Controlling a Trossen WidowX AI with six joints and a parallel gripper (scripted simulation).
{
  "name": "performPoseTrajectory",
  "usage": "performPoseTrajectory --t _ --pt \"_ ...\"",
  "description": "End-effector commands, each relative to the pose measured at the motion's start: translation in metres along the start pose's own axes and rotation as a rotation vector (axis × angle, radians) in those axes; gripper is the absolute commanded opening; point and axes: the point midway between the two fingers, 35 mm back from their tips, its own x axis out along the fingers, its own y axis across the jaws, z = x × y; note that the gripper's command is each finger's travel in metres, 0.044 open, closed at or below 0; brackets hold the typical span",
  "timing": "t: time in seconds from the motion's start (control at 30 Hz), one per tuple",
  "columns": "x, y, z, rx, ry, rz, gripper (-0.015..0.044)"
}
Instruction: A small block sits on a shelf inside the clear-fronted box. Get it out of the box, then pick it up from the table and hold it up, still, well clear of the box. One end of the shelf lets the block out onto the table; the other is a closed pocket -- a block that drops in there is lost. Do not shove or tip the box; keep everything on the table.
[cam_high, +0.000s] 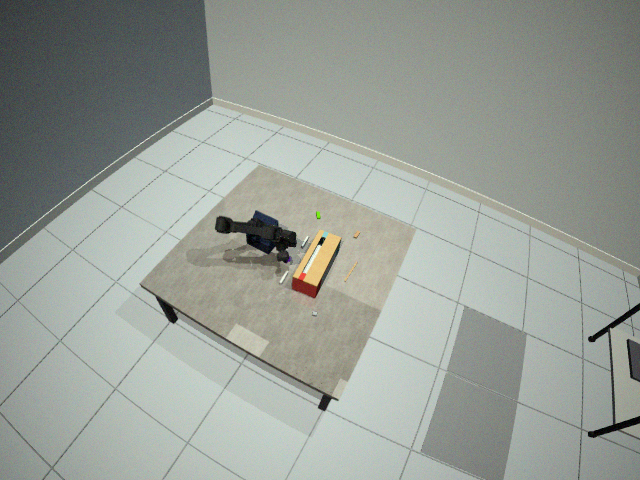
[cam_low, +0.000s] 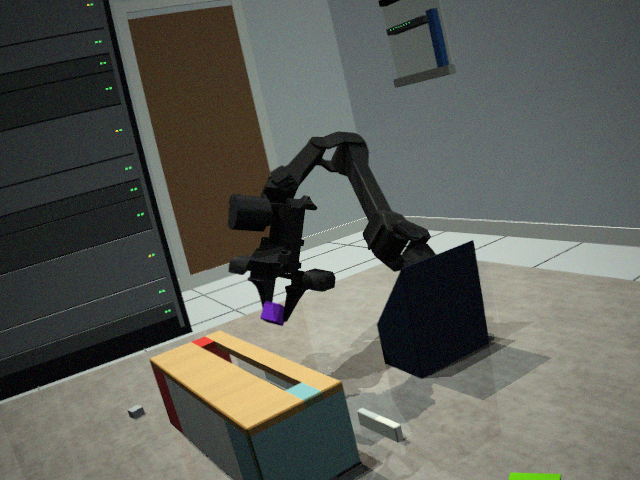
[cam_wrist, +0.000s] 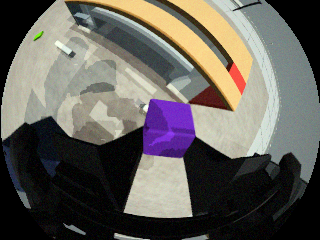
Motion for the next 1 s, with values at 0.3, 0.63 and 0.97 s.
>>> performPoseTrajectory --t 0.3,0.63,0.97 --pt "-0.012 0.003 -0.002 -0.521 0.019 -0.038 0.0000" --pt "-0.020 0.004 -0.004 -0.934 0.048 -0.063 0.0000" --pt "-0.029 0.005 -0.006 -1.346 0.088 -0.086 0.0000"
